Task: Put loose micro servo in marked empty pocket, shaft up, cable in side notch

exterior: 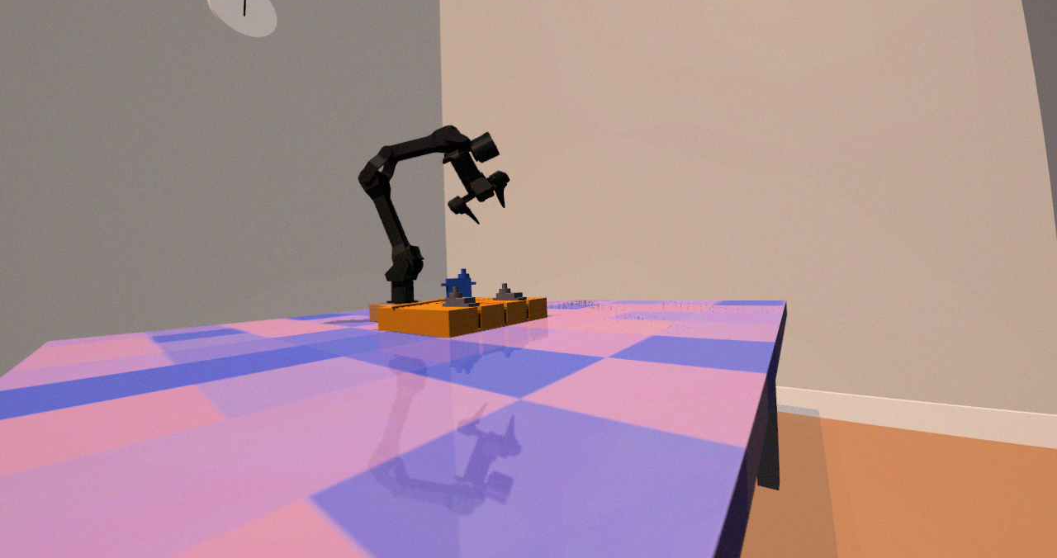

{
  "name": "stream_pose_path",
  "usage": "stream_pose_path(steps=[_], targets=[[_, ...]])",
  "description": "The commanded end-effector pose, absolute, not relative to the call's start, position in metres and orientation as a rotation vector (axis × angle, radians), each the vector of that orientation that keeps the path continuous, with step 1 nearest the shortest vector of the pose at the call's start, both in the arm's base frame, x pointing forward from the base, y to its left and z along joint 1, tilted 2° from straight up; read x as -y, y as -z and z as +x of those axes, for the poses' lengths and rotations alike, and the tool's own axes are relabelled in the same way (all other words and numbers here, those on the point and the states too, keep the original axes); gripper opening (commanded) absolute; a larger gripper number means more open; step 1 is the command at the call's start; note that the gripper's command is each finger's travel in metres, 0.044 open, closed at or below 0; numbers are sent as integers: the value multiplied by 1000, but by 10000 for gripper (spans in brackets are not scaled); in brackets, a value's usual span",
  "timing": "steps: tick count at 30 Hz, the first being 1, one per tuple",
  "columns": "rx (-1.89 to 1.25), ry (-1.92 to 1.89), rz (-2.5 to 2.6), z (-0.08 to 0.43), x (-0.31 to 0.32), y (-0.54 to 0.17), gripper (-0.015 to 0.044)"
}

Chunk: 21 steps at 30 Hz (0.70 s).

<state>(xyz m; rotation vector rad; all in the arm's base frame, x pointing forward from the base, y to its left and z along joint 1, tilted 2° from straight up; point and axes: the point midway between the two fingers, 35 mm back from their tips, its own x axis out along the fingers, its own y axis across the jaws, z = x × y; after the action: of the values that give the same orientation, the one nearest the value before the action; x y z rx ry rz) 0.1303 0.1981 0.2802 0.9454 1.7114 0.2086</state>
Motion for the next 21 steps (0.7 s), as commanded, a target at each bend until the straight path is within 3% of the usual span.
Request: stream_pose_path(steps=[1, 21], targets=[[-1682, -31, 1021, 147, -186, -264, 440], [-1451, 681, 1326, 196, -116, -204, 440]])
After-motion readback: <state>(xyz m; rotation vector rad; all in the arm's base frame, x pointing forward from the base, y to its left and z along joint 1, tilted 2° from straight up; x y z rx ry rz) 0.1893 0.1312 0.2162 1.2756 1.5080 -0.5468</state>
